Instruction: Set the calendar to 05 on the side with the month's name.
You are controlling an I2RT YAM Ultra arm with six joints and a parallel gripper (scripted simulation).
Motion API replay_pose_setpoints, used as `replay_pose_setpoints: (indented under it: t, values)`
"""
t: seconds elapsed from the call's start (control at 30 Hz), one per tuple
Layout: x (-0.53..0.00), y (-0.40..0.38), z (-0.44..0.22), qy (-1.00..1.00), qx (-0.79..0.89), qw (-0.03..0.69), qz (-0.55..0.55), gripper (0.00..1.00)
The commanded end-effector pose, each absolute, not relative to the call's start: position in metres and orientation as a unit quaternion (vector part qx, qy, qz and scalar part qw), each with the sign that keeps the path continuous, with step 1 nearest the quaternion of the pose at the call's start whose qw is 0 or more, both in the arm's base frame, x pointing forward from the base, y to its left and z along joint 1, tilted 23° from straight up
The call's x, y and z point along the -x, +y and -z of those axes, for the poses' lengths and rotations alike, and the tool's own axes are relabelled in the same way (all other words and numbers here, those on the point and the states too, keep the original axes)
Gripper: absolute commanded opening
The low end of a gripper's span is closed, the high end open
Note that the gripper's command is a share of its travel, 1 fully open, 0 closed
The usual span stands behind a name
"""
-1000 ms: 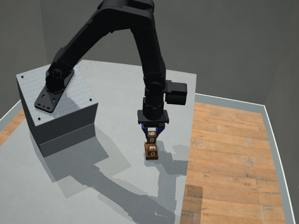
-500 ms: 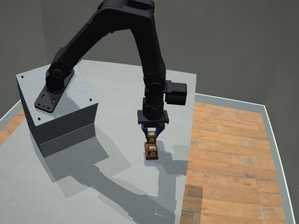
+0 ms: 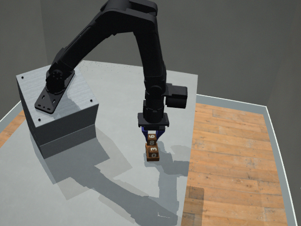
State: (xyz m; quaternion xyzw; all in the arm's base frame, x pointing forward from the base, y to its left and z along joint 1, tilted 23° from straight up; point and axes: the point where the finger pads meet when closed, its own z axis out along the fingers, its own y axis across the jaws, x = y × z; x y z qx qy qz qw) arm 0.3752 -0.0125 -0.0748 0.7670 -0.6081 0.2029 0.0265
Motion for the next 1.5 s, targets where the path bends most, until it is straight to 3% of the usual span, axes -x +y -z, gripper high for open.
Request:
replay_pose_setpoints:
  t: [0.0, 1.47]
  values:
    - [-0.381, -0.009, 0.072, -0.606, -0.768, 0.015, -0.205, 0.27]
    - [-0.385, -0.013, 0.086, -0.606, -0.768, 0.015, -0.205, 0.27]
